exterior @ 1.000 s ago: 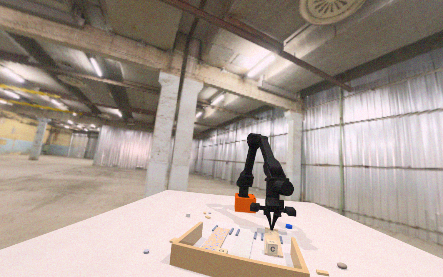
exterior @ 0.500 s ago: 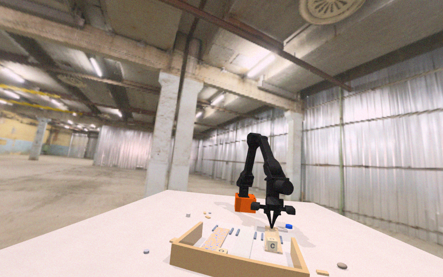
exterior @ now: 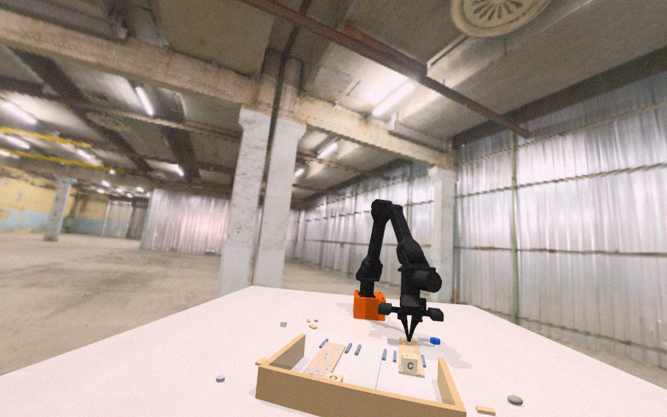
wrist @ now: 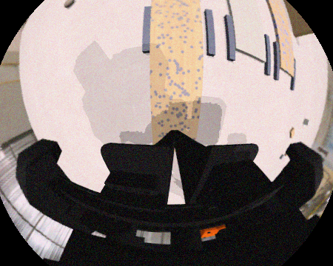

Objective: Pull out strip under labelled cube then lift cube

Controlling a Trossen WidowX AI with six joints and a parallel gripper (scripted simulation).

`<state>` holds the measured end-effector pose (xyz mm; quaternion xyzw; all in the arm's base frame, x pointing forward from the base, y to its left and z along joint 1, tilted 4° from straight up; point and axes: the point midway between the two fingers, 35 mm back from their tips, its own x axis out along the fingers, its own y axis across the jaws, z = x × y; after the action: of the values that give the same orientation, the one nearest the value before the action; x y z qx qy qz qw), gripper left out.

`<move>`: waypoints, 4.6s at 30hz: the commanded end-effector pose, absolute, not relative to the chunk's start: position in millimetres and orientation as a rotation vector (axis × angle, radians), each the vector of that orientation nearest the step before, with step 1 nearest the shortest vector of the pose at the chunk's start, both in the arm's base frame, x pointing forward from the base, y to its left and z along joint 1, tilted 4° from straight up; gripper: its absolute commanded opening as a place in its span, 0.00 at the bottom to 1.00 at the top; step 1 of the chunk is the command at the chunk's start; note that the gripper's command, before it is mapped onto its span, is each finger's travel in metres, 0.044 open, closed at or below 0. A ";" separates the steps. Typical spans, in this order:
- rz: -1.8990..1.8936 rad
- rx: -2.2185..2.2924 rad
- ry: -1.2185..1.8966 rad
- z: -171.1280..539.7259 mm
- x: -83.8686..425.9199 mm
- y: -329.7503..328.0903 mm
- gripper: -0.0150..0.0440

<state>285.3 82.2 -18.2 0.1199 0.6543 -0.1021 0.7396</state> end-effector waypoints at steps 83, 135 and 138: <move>-0.112 0.122 1.455 52.4 405.8 35.5 1.00; -0.118 0.122 1.452 12.4 446.4 22.8 0.50; -0.118 0.122 1.452 12.4 446.4 22.8 0.47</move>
<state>446.3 22.8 11.9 0.0556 0.6631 -0.0538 0.7446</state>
